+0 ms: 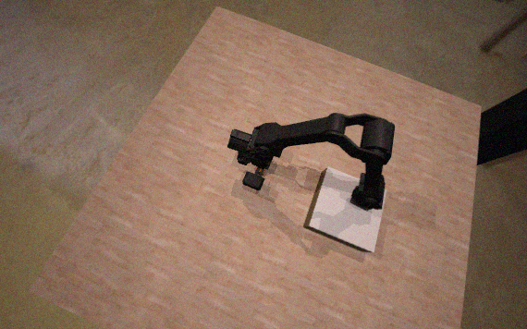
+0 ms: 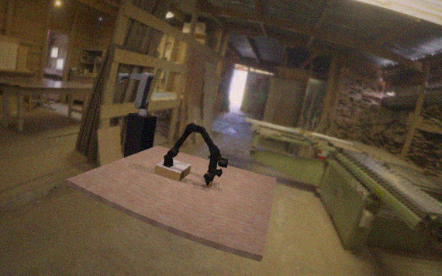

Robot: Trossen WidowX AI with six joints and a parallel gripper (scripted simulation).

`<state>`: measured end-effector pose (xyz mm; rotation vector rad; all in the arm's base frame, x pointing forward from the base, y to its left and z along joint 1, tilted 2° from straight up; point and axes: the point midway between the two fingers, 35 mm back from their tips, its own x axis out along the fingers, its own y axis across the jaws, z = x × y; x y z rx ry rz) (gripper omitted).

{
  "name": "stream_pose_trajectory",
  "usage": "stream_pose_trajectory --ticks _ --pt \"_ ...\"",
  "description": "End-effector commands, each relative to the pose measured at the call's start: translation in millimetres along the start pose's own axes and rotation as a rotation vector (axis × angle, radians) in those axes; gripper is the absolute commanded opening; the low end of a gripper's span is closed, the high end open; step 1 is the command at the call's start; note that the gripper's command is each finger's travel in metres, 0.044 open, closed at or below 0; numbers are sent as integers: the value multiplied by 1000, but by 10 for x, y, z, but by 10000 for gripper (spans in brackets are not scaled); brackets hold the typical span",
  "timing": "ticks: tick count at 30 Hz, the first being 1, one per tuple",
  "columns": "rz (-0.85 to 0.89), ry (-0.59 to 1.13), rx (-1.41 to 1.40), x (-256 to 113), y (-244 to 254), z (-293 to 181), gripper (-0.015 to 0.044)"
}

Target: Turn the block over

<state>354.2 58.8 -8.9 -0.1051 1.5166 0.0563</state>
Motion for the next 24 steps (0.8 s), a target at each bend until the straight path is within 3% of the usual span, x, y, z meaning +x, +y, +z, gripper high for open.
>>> stream_pose_trajectory --ticks 1,13,24 --pt "2 13 -4 77 2 -30 440" --pt "2 13 -4 77 2 -30 125" --pt "2 13 -4 77 2 -30 52"
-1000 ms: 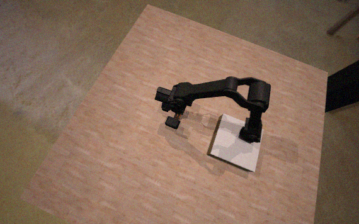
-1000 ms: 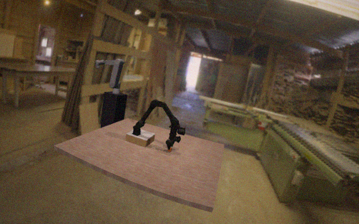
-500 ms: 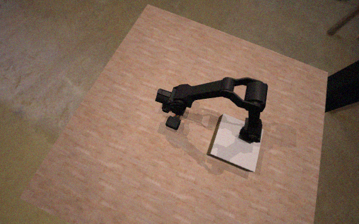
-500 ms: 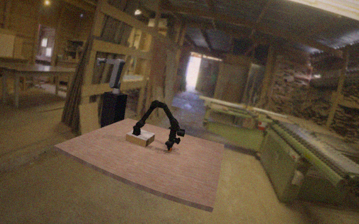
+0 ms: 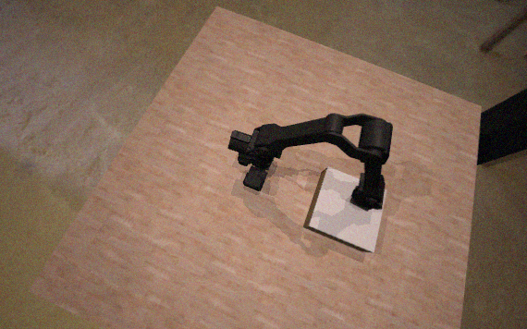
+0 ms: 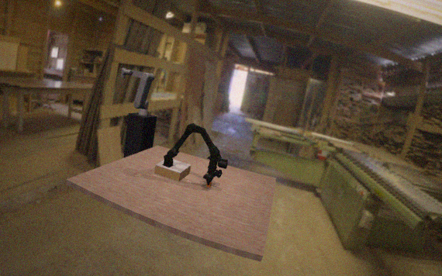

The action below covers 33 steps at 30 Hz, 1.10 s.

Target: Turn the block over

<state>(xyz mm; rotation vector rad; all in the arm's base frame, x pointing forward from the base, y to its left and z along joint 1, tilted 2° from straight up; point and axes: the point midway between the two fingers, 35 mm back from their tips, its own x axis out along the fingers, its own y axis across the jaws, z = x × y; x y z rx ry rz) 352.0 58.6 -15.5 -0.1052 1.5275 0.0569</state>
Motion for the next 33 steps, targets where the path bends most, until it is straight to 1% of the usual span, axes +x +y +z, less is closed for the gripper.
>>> stream_pose_trajectory --ticks 1,4,5,10,16,33 --pt "1 3 -3 13 1 -4 45" --pt "1 3 -3 13 1 -4 25" --pt "1 2 -3 1 1 -3 0" --pt "1 2 -3 -276 1 -1 0" --pt "1 -8 -3 -281 1 1 0" --pt "1 -273 -6 -171 6 19 0"
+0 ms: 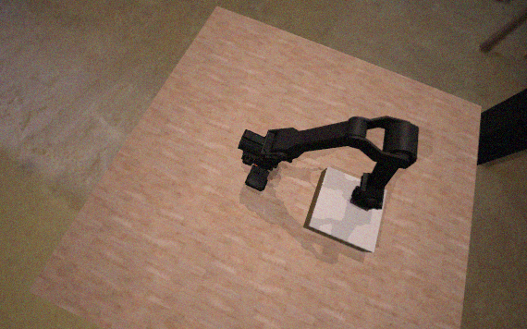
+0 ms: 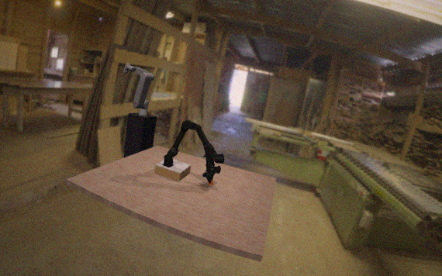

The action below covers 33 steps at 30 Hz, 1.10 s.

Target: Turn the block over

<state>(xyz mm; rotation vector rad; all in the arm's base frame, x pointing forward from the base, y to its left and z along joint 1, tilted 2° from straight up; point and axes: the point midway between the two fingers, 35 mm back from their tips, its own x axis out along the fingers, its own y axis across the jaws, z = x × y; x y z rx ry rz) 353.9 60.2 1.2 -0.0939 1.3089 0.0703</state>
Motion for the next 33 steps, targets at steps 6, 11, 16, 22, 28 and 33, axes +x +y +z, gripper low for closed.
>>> stream_pose_trajectory --ticks 6,11,16,22,28,33 --pt "-2 -148 -4 -4 -2 -25 0" --pt "-2 -226 -4 -16 -4 -48 0" --pt "-2 -294 -2 -38 -7 -74 0" --pt "-1 -316 -3 3 -4 -62 0" --pt "0 -399 -4 147 6 -26 0" --pt "0 -467 -5 236 11 -16 0"
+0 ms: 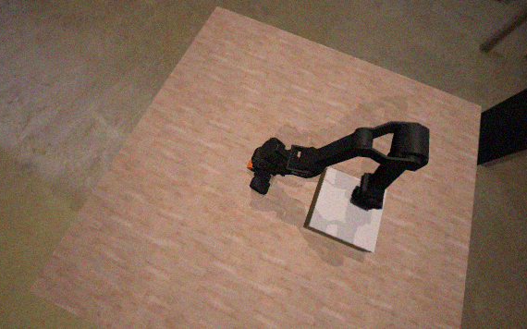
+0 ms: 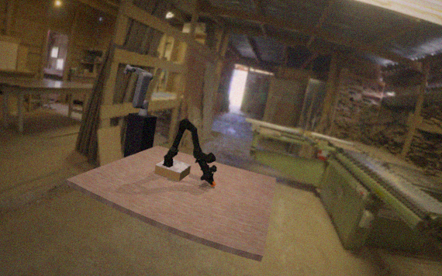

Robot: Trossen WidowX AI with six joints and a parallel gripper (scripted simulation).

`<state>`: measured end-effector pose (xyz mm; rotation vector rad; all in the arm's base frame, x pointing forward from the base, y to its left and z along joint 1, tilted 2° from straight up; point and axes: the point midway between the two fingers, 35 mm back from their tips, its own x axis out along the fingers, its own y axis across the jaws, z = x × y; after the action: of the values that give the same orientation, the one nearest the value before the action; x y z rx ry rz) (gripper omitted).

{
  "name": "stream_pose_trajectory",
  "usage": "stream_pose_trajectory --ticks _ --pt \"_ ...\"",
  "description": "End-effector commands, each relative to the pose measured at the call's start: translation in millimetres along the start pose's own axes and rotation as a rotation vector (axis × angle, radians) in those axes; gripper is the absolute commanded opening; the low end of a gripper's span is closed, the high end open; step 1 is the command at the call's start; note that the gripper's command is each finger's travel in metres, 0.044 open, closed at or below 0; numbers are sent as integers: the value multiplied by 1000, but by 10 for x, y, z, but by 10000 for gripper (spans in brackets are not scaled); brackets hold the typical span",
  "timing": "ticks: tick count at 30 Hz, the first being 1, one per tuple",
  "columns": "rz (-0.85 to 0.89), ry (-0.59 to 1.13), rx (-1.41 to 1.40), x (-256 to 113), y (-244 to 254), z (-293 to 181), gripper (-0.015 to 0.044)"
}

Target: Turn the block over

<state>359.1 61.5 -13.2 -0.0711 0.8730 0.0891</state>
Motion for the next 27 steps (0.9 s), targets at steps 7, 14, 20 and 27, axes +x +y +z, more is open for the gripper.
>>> stream_pose_trajectory --ticks 7,14,20,27 --pt "-3 -126 -6 129 0 -107 0" --pt "-3 -221 -6 131 -4 -151 0" --pt "-4 -302 -6 85 -11 -185 0" --pt "-4 -376 -5 6 -21 -211 0"
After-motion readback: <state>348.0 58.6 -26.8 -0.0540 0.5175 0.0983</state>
